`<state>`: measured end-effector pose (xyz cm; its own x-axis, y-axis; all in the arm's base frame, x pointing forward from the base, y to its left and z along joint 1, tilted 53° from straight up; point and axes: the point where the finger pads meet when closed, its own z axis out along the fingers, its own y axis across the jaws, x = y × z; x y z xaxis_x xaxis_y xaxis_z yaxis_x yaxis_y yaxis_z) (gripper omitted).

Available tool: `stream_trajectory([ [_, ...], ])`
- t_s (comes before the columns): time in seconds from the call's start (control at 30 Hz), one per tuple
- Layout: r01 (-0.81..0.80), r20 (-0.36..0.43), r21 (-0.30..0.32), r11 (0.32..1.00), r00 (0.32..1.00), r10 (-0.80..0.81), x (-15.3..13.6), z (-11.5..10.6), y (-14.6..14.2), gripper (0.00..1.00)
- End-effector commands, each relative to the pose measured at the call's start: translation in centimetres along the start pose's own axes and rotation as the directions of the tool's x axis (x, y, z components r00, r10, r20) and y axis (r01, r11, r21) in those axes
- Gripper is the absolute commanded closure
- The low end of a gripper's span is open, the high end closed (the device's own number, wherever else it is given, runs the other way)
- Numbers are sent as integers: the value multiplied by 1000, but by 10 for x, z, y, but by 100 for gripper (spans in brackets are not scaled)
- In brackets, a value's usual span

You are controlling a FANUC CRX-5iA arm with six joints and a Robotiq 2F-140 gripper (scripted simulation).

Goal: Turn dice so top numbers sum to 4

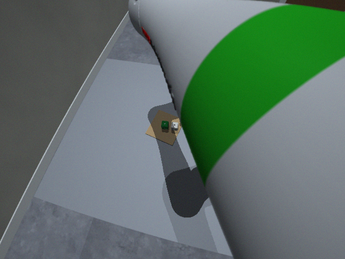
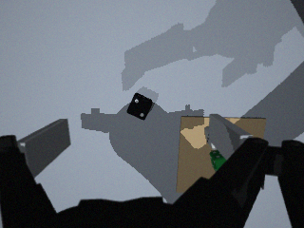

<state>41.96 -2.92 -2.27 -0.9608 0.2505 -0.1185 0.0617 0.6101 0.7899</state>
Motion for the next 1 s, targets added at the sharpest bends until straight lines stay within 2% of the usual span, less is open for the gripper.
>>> stream_trajectory([
  [0.0, -173, -6, 7, 985, 985, 173, 1, 3, -1, 0],
  [0.17, -270, -7, 7, 963, 963, 270, 2, 5, -2, 0],
  [0.27, -404, -7, 8, 915, 915, 404, 3, 8, -3, 0],
  [0.4, -443, -7, 8, 897, 897, 443, 3, 8, -4, 0],
  [0.43, -443, -7, 8, 897, 897, 443, 3, 8, -4, 72],
  [0.97, -443, -7, 8, 897, 897, 443, 3, 8, -4, 72],
])
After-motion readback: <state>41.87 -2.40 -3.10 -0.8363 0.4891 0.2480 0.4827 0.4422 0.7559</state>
